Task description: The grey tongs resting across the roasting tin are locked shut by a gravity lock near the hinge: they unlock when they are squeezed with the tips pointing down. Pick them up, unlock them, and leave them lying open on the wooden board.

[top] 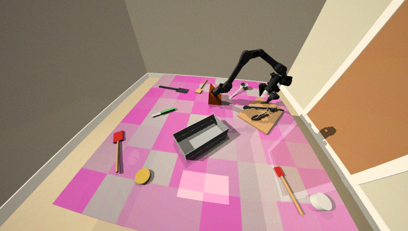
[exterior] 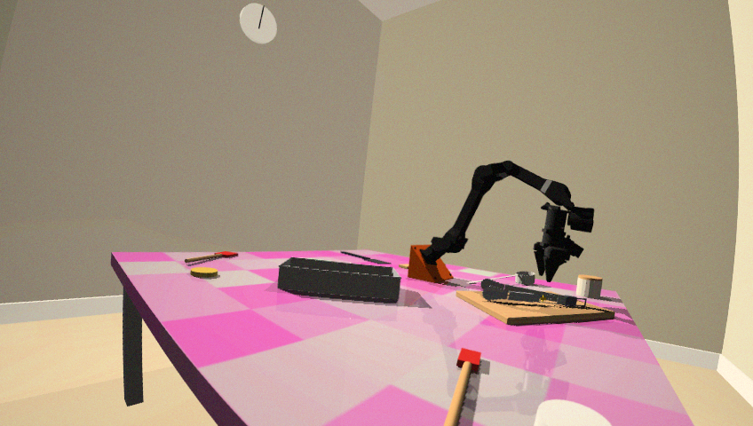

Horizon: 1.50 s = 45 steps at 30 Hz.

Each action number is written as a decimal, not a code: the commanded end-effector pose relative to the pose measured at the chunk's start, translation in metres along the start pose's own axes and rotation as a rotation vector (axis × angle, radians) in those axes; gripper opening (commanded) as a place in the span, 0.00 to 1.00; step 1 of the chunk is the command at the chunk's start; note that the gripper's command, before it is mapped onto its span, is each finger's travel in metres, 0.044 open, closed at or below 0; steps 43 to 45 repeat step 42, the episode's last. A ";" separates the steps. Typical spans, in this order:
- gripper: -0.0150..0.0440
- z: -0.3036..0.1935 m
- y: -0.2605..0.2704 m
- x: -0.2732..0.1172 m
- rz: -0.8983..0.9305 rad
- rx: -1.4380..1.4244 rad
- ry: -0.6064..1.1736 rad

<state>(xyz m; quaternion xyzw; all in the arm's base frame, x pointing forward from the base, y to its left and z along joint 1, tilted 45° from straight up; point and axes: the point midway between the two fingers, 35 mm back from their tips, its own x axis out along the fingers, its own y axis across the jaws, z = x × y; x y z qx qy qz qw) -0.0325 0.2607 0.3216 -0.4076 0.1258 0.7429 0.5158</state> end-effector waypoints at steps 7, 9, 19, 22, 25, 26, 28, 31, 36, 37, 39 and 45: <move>1.00 -0.011 0.058 -0.058 -0.022 0.011 -0.029; 1.00 -0.016 0.065 -0.069 -0.025 0.014 -0.045; 1.00 -0.023 0.067 -0.102 0.002 -0.008 -0.079; 1.00 -0.024 0.065 -0.116 0.022 -0.024 -0.086; 1.00 -0.024 0.065 -0.117 0.023 -0.025 -0.086; 1.00 -0.024 0.065 -0.117 0.023 -0.025 -0.086; 1.00 -0.024 0.065 -0.117 0.023 -0.025 -0.086; 1.00 -0.024 0.065 -0.117 0.023 -0.025 -0.086; 1.00 -0.024 0.065 -0.117 0.023 -0.025 -0.086; 1.00 -0.024 0.065 -0.117 0.023 -0.025 -0.086; 1.00 -0.024 0.065 -0.117 0.023 -0.025 -0.086; 1.00 -0.024 0.065 -0.117 0.023 -0.025 -0.086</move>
